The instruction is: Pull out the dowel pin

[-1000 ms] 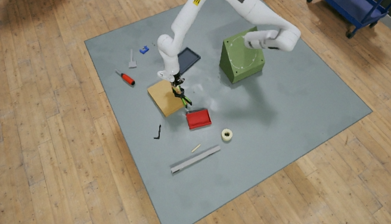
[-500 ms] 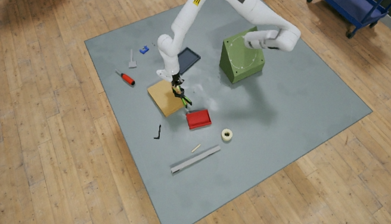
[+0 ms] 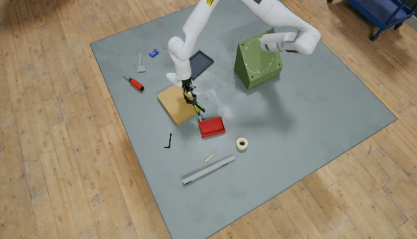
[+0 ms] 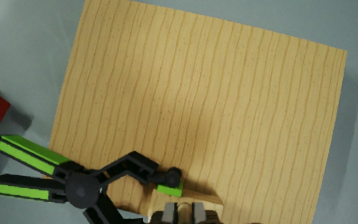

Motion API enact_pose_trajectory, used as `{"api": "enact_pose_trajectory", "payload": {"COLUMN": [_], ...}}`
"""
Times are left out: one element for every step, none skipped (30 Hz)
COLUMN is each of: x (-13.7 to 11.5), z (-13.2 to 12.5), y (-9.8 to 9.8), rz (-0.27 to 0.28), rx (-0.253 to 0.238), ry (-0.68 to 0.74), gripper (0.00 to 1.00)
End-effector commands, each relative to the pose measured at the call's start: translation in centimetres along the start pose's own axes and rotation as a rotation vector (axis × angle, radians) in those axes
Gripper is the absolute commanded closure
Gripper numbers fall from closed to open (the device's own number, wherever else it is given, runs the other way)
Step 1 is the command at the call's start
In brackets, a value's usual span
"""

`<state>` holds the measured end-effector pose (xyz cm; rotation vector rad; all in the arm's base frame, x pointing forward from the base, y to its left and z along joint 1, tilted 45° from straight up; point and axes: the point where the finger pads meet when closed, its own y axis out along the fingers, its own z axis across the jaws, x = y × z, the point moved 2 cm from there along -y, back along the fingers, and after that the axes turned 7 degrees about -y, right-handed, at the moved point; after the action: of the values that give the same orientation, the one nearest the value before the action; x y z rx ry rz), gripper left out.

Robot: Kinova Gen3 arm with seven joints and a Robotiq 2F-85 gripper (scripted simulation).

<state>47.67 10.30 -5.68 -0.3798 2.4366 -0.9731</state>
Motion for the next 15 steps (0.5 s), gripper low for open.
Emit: {"api": "enact_pose_trajectory", "payload": {"x": [-0.06,-0.06,-0.06,-0.06,-0.06,-0.06,-0.06,-0.06,-0.06,-0.06,-0.06,-0.06,-0.06,-0.06,-0.06], "z": [0.07,0.07,0.07,0.07,0.07,0.07,0.07,0.07,0.07,0.07,0.07,0.07,0.07,0.07,0.07], "y": [-0.14,-0.15,-0.15,-0.15,-0.15,-0.15,-0.15,-0.15,-0.15,-0.15,-0.15,-0.15,-0.15,-0.16,-0.16], "rz": [0.002,0.002,0.002,0.002,0.002,0.002,0.002,0.002,0.002,0.002,0.002,0.002,0.002,0.002,0.002], "rx": [0.003,0.003,0.003,0.003,0.003,0.003,0.003,0.003,0.003,0.003,0.003,0.003,0.003,0.003,0.003], "ry": [0.046,0.056,0.067,0.078,0.078,0.078,0.088,0.099,0.109,0.120,0.130,0.141,0.151,0.162,0.173], "gripper": [0.90,0.90,0.90,0.90,0.90,0.90,0.90,0.90,0.90,0.90,0.90,0.90,0.90,0.90,0.90]}}
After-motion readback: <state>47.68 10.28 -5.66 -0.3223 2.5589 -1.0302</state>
